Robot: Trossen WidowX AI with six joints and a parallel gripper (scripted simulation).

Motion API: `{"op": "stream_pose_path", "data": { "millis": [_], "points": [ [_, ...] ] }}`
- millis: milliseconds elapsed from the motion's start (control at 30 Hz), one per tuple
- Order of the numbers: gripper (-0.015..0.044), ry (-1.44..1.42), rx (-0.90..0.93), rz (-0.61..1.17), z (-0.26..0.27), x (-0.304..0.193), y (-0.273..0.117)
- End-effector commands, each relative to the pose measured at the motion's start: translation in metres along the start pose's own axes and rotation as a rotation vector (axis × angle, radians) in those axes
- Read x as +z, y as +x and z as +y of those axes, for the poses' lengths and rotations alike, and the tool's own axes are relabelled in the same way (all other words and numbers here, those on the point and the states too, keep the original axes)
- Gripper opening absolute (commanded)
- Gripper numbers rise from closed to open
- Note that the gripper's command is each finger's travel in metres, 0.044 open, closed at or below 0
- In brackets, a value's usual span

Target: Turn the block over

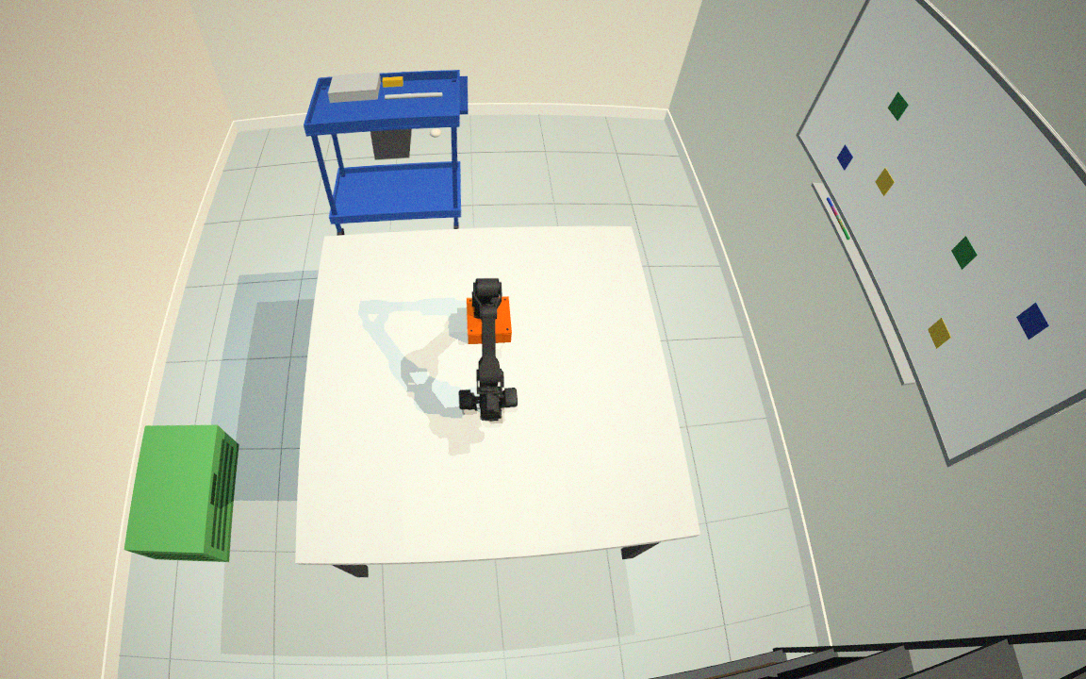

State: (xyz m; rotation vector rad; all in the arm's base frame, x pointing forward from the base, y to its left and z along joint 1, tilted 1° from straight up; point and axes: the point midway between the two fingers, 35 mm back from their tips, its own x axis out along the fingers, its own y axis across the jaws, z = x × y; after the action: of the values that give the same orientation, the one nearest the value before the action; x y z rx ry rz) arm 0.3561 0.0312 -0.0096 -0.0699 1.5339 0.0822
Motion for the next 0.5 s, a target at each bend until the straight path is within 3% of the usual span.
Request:
{"op": "stream_pose_path", "data": {
  "millis": [0, 167, 467],
  "points": [
    [0.0282, -0.003, 0.006, 0.003, 0.0010, -0.0014, 0.0016],
    [0.0151, -0.003, 0.006, 0.003, 0.0010, -0.0014, 0.0016],
    [0.0091, -0.003, 0.006, 0.003, 0.0010, -0.0014, 0.0016]
  ]
}}
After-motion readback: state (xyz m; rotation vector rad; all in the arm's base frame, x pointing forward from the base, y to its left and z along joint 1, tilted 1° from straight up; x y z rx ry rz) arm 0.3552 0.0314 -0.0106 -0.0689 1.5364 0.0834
